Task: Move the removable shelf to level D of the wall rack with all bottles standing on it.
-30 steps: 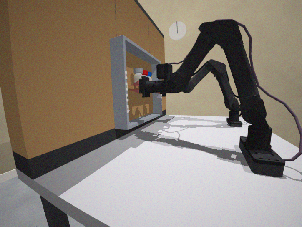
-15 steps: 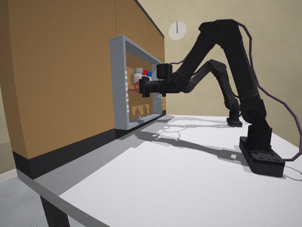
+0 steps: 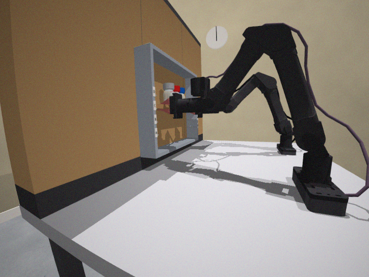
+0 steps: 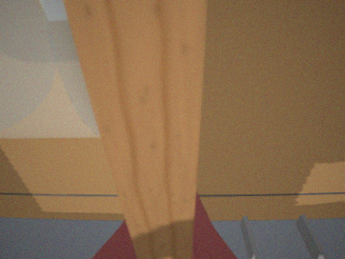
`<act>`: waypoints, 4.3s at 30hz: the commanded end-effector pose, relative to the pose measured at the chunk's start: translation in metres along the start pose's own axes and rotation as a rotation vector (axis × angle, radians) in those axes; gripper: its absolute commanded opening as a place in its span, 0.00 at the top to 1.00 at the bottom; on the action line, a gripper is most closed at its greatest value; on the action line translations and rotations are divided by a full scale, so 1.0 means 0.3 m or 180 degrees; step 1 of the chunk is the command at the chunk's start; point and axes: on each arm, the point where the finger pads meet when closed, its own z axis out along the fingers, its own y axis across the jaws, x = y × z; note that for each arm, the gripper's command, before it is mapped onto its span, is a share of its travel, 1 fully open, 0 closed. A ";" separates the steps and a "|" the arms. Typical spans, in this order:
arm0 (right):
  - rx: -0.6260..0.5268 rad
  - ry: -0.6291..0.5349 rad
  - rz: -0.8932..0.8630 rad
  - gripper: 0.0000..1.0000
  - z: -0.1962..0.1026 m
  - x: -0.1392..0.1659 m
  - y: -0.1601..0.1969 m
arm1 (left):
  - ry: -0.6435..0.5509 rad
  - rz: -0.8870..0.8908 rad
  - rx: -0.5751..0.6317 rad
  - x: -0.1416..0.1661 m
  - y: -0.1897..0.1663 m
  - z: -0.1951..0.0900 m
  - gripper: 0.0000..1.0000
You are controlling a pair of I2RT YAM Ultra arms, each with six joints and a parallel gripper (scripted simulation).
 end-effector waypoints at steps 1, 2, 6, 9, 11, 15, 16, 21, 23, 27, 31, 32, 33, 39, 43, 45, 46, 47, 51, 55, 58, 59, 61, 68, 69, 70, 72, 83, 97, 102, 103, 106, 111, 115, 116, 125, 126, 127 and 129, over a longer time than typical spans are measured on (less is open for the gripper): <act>-0.0020 0.0003 0.0026 1.00 0.006 0.008 -0.040 | 0.0006 0.0003 0.0018 0.010 0.040 0.010 1.00; -0.0020 0.0003 0.0026 1.00 0.006 0.008 -0.040 | 0.0006 0.0003 0.0018 0.010 0.040 0.010 1.00; -0.0020 0.0003 0.0026 1.00 0.006 0.008 -0.048 | 0.0006 0.0003 0.0018 0.010 0.048 0.010 1.00; -0.0020 0.0003 0.0026 1.00 0.006 0.009 -0.056 | 0.0006 0.0003 0.0018 0.010 0.056 0.010 1.00; -0.0020 0.0003 0.0026 1.00 0.006 0.009 -0.062 | 0.0006 0.0003 0.0018 0.010 0.062 0.010 1.00; -0.0020 0.0003 0.0026 1.00 0.006 0.009 -0.073 | 0.0006 0.0003 0.0018 0.010 0.073 0.010 1.00; -0.0020 0.0003 0.0026 1.00 0.006 0.009 -0.075 | 0.0006 0.0003 0.0018 0.010 0.075 0.010 1.00; -0.0020 0.0003 0.0026 1.00 0.006 0.009 -0.083 | 0.0006 0.0003 0.0018 0.010 0.083 0.010 1.00; -0.0020 0.0003 0.0026 1.00 0.006 0.009 -0.087 | 0.0006 0.0003 0.0018 0.010 0.087 0.010 1.00; -0.0020 0.0003 0.0026 1.00 0.006 0.009 -0.096 | 0.0006 0.0003 0.0018 0.010 0.096 0.010 1.00; -0.0020 0.0003 0.0026 1.00 0.006 0.009 -0.105 | 0.0006 0.0003 0.0018 0.010 0.105 0.010 1.00; -0.0020 0.0003 0.0026 1.00 0.006 0.009 -0.107 | 0.0006 0.0003 0.0018 0.010 0.107 0.010 1.00; -0.0020 0.0003 0.0026 1.00 0.006 0.009 -0.110 | 0.0006 0.0003 0.0018 0.010 0.110 0.010 1.00; -0.0020 0.0003 0.0026 1.00 0.006 0.009 -0.118 | 0.0006 0.0003 0.0018 0.010 0.118 0.010 1.00; -0.0020 0.0003 0.0026 1.00 0.006 0.009 -0.127 | 0.0006 0.0003 0.0018 0.010 0.127 0.010 1.00; -0.0020 0.0003 0.0026 1.00 0.006 0.009 -0.132 | 0.0006 0.0003 0.0018 0.010 0.132 0.010 1.00; -0.0020 0.0003 0.0026 1.00 0.006 0.009 -0.134 | 0.0006 0.0003 0.0018 0.010 0.134 0.010 1.00; -0.0020 0.0003 0.0026 1.00 0.006 0.009 -0.136 | 0.0006 0.0003 0.0018 0.010 0.136 0.010 1.00; -0.0020 0.0003 0.0026 1.00 0.006 0.009 -0.145 | 0.0006 0.0003 0.0018 0.010 0.145 0.010 1.00; -0.0020 0.0003 0.0026 1.00 0.006 0.009 -0.149 | 0.0006 0.0003 0.0018 0.010 0.149 0.010 1.00; -0.0020 0.0003 0.0026 1.00 0.006 0.009 -0.156 | 0.0006 0.0003 0.0018 0.010 0.155 0.010 1.00; -0.0020 0.0003 0.0026 1.00 0.006 0.009 -0.158 | 0.0006 0.0003 0.0018 0.010 0.158 0.010 1.00; -0.0020 0.0003 0.0026 1.00 0.006 0.009 -0.162 | 0.0006 0.0003 0.0018 0.010 0.162 0.010 1.00; -0.0020 0.0003 0.0026 1.00 0.007 0.009 -0.176 | 0.0006 0.0003 0.0018 0.010 0.176 0.010 1.00; -0.0020 0.0003 0.0026 1.00 0.007 0.010 -0.178 | 0.0006 0.0003 0.0018 0.010 0.178 0.010 1.00; -0.0020 0.0003 0.0026 1.00 0.007 0.010 -0.178 | 0.0006 0.0003 0.0018 0.010 0.178 0.010 1.00; -0.0020 0.0003 0.0026 1.00 0.007 0.010 -0.180 | 0.0006 0.0003 0.0018 0.010 0.180 0.010 1.00; -0.0020 0.0003 0.0026 1.00 0.007 0.010 -0.200 | 0.0006 0.0003 0.0018 0.010 0.200 0.011 1.00; -0.0020 0.0003 0.0026 1.00 0.007 0.010 -0.221 | 0.0006 0.0003 0.0018 0.010 0.220 0.011 1.00; -0.0020 0.0003 0.0026 1.00 0.007 0.010 -0.229 | 0.0006 0.0003 0.0018 0.010 0.228 0.011 1.00; -0.0020 0.0003 0.0026 1.00 0.007 0.010 -0.231 | 0.0006 0.0003 0.0018 0.010 0.230 0.011 1.00; -0.0020 0.0003 0.0026 1.00 0.007 0.010 -0.233 | 0.0006 0.0003 0.0018 0.010 0.231 0.011 1.00; -0.0020 0.0003 0.0026 1.00 0.007 0.010 -0.240 | 0.0006 0.0003 0.0018 0.010 0.238 0.011 1.00; -0.0020 0.0003 0.0026 1.00 0.007 0.010 -0.246 | 0.0006 0.0003 0.0018 0.010 0.244 0.011 1.00; -0.0020 0.0003 0.0026 1.00 0.007 0.010 -0.248 | 0.0006 0.0003 0.0018 0.010 0.246 0.011 1.00; -0.0020 0.0003 0.0026 1.00 -0.006 0.010 -0.258 | 0.0006 0.0003 0.0018 0.010 0.255 -0.002 1.00; -0.0020 0.0003 0.0026 1.00 -0.010 0.010 -0.259 | 0.0006 0.0003 0.0018 0.010 0.257 -0.006 1.00; -0.0020 0.0003 0.0026 1.00 -0.014 0.010 -0.261 | 0.0006 0.0003 0.0018 0.010 0.258 -0.010 1.00; -0.0020 0.0003 0.0026 1.00 -0.022 0.010 -0.263 | 0.0006 0.0003 0.0018 0.010 0.260 -0.019 1.00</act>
